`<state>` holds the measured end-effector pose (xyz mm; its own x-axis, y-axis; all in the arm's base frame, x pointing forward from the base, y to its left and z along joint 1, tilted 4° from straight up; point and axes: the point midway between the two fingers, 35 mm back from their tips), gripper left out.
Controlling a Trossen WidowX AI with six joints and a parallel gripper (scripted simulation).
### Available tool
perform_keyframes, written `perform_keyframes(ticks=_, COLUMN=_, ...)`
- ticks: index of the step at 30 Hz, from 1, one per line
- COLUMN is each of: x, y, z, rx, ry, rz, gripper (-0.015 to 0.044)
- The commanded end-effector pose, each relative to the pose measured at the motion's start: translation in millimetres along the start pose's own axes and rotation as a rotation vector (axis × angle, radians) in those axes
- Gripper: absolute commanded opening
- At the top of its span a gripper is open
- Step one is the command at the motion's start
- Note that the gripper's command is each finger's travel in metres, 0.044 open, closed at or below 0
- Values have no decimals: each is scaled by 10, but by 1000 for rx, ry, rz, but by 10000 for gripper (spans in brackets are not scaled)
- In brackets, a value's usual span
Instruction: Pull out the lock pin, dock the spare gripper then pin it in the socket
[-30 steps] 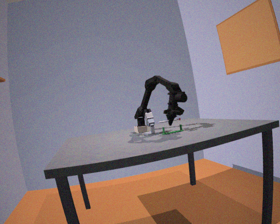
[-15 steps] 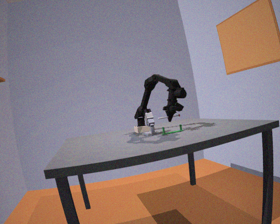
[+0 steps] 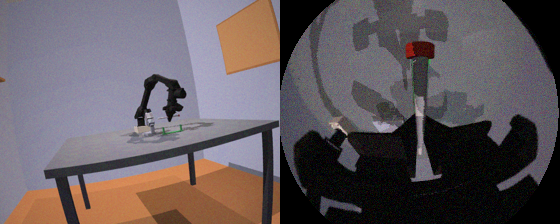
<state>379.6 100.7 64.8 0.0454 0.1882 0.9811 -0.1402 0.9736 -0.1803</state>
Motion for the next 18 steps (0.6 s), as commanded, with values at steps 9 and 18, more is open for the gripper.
perform_keyframes(ticks=9, x=146, y=41, z=300, rx=3, ry=-13, rz=-3, gripper=0)
perform_keyframes(ticks=18, x=218, y=72, z=564, rx=7, ry=-10, rz=-6, gripper=0)
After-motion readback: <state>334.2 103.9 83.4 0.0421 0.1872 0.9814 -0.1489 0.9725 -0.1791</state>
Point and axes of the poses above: the point midway between the two fingers, 35 mm back from their tips, its own x axis back along the fingers, its own z axis across the jaws, y = z × x, and after that the axes turned 11 degrees about x, right-handed
